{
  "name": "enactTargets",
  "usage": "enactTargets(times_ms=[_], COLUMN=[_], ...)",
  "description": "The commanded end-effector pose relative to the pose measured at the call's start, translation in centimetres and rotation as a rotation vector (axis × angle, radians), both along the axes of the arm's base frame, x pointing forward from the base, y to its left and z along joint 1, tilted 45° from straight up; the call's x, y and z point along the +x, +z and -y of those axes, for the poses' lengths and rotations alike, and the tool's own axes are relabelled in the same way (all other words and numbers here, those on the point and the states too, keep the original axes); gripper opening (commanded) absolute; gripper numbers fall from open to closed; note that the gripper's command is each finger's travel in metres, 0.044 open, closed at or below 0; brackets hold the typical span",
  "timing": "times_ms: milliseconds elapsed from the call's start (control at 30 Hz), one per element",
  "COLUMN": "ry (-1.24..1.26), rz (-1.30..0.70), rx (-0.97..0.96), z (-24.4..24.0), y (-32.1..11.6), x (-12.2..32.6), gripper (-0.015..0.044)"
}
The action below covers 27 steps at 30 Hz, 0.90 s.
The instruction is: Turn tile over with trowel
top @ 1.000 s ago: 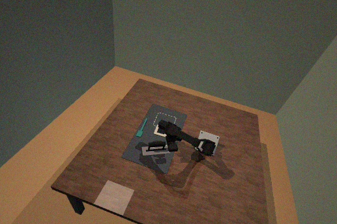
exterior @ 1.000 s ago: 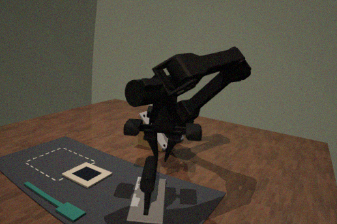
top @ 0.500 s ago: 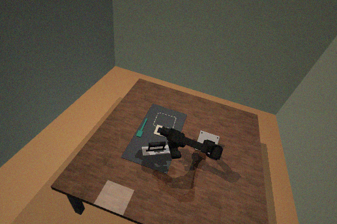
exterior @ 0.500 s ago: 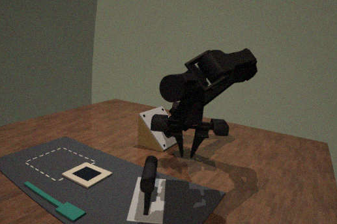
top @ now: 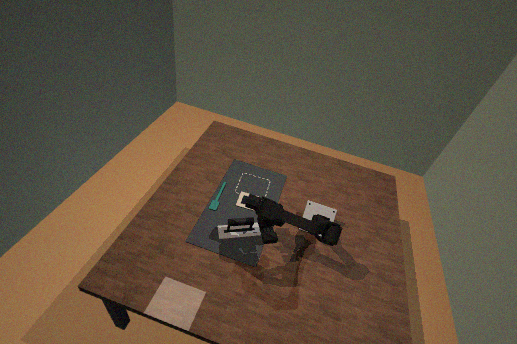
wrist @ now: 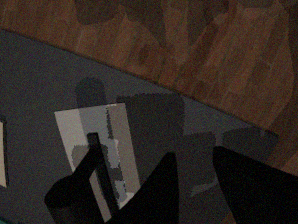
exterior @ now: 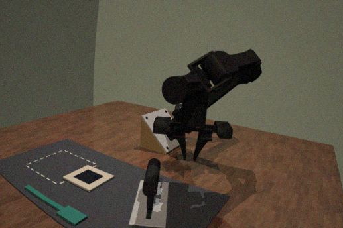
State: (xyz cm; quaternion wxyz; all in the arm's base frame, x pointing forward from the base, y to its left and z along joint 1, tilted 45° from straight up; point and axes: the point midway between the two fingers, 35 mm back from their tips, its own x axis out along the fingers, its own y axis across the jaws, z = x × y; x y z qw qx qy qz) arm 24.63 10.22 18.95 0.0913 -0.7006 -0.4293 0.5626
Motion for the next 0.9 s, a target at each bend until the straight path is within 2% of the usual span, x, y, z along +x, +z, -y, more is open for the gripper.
enactTargets(times_ms=[0, 233, 367, 833, 867], ry=[0.0, 0.0, 0.0, 0.0, 0.0], rz=[0.0, 0.0, 0.0, 0.0, 0.0], rx=[0.0, 0.0, 0.0, 0.0, 0.0], z=[0.0, 0.0, 0.0, 0.0, 0.0], y=[0.0, 0.0, 0.0, 0.0, 0.0], x=[0.0, 0.0, 0.0, 0.0, 0.0], gripper=[0.01, 0.01, 0.0, 0.0, 0.0026])
